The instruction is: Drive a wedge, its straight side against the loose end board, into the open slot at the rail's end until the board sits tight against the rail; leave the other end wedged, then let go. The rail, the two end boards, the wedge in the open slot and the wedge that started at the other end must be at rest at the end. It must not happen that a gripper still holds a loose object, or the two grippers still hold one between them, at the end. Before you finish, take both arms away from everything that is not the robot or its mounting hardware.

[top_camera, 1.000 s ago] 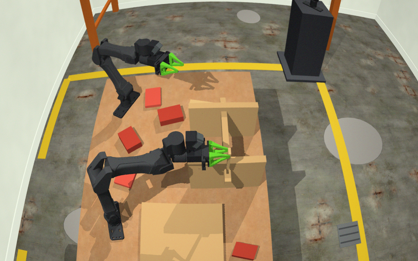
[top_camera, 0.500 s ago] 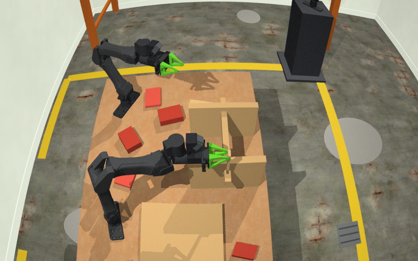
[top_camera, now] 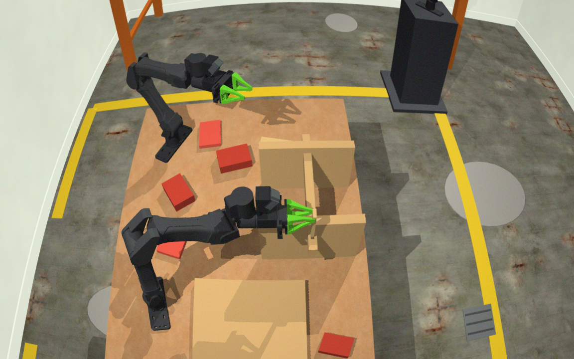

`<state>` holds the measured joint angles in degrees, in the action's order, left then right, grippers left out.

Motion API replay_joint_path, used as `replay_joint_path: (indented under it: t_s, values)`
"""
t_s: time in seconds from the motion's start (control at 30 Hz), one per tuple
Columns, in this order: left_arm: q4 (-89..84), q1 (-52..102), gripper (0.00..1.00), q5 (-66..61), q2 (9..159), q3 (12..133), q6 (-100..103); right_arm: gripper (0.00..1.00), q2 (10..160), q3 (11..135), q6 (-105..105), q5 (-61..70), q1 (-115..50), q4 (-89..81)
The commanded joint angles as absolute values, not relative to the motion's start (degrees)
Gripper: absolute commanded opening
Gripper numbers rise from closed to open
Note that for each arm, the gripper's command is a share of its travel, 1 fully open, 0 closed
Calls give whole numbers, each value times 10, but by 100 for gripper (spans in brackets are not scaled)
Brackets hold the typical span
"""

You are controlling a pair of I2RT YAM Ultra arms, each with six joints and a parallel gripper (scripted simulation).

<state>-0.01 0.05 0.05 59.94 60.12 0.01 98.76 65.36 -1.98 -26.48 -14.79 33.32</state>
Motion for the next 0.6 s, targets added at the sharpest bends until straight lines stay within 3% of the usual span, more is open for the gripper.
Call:
replay_joint_path:
  t_s: [0.0,0.57]
  values:
    - [14,6,46,3,606,628,1,1,999,646,-18,-268,-152,351]
    - [14,6,46,3,606,628,1,1,977,648,-21,-265,-152,345]
